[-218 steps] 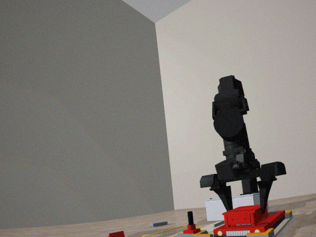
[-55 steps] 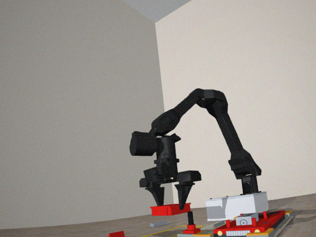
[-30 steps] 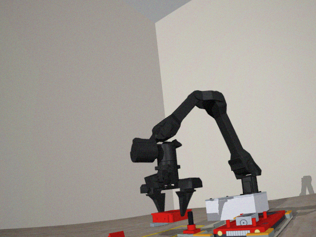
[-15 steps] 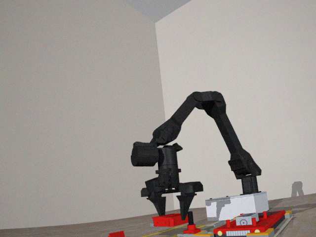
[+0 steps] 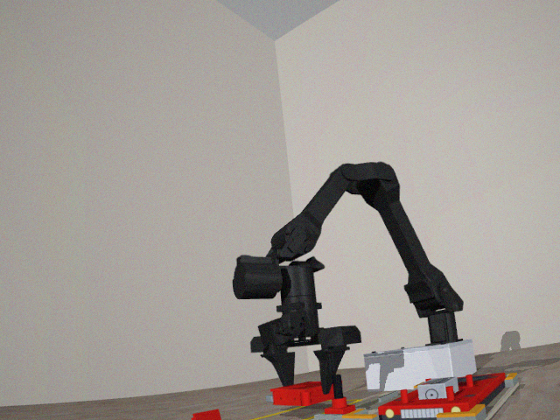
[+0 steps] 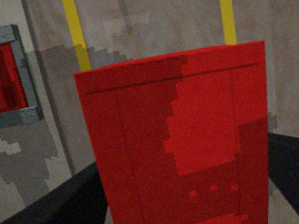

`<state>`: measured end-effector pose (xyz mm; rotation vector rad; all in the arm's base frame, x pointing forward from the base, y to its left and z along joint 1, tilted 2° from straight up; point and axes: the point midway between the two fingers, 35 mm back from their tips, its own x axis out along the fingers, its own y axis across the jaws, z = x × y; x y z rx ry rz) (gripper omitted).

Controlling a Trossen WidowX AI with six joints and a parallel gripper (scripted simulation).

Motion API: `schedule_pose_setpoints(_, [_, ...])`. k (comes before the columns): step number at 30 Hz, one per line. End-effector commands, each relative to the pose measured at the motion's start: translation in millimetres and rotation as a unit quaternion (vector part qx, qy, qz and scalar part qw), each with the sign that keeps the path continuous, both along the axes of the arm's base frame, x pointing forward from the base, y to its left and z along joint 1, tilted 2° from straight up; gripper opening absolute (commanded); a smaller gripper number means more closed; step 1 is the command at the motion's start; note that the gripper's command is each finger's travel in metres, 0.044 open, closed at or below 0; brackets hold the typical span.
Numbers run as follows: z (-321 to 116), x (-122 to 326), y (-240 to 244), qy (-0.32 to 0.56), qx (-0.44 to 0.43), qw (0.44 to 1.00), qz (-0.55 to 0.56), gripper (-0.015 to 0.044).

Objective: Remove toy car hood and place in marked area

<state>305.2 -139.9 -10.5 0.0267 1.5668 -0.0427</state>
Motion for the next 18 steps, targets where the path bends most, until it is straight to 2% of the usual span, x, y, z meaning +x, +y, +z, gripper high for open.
schedule_pose_setpoints(1, [-3.0,-1.3,-0.1,0.002,-0.001,1.0,0.002,0.0])
schedule_pose_setpoints(18, [-11.3,-1.4,-0.1,0.002,-0.001,1.0,0.002,0.0])
